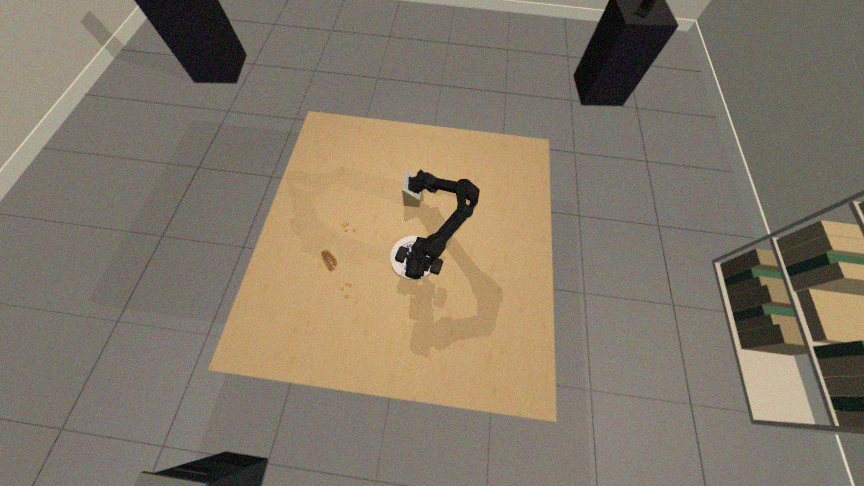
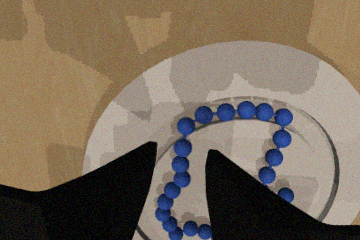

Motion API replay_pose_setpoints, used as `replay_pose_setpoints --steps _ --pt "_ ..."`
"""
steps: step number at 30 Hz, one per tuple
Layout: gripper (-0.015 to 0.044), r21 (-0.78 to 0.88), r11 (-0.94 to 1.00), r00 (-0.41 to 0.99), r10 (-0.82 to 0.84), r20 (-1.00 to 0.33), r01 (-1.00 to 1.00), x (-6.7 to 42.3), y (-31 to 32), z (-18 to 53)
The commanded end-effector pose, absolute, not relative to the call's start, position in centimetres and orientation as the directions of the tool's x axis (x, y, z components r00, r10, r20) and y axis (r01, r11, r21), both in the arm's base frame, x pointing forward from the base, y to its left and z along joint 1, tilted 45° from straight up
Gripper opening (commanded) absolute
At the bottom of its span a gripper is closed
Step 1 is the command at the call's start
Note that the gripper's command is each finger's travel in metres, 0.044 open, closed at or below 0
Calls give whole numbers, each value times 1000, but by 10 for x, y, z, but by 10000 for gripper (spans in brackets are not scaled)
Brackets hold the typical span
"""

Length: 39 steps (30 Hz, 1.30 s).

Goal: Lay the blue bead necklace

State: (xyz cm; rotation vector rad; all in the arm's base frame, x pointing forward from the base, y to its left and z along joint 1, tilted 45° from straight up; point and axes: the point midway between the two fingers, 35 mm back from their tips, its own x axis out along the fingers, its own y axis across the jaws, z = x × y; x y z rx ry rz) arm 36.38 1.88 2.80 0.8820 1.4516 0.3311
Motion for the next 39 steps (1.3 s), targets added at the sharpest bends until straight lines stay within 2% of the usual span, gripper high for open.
replay_pose_setpoints --steps 1,10,15,39 --pt "120 689 654 137 687 -713 312 363 24 22" --pt "120 690 653 135 688 -713 312 363 31 16" --pt "0 688 657 137 686 -715 308 364 29 18" --pt "0 688 657 137 686 -715 308 364 29 18"
